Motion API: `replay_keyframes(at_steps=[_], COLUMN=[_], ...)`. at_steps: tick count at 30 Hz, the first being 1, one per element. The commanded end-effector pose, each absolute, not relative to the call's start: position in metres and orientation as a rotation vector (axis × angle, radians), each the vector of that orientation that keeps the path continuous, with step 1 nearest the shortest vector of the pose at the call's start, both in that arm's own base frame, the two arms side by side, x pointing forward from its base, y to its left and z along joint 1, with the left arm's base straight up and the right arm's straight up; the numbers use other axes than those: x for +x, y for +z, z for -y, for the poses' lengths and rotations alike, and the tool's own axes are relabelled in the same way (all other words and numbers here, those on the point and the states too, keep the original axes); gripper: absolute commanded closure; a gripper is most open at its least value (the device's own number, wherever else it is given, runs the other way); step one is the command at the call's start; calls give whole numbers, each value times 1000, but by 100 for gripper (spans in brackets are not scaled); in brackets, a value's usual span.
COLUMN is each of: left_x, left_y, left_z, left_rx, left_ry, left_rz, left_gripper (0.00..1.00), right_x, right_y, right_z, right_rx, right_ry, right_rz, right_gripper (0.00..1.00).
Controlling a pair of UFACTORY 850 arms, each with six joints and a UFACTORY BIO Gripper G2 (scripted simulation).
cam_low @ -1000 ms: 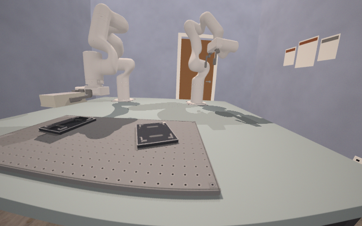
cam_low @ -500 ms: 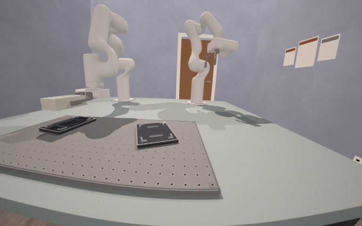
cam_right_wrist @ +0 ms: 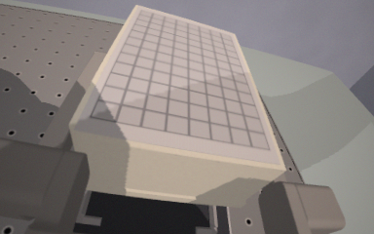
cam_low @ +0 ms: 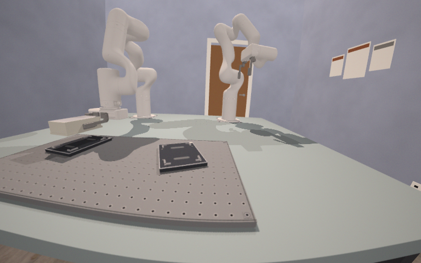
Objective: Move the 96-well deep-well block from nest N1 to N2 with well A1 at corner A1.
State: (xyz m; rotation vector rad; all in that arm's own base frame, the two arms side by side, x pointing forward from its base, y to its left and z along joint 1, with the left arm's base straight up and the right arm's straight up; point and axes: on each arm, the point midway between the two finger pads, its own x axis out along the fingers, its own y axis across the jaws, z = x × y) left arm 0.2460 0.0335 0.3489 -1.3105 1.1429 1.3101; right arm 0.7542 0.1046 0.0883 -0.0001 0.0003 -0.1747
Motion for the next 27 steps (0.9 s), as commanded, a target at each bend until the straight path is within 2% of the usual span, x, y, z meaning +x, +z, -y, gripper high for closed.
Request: replay_keyframes(at_steps=[1,27], left_x=[246,246], left_y=[349,349], left_z=[-34,-34], left_rx=[-1311,-1311], left_ry=[1309,1309], left_rz=[-1142,-1142], left_gripper=[0,0], right_x=[755,755], right_y=[82,55], right_z=[-105,-105], right_rx=[1,1], right_ry=[-175,-175], right_rz=[2,2], right_gripper=[100,100])
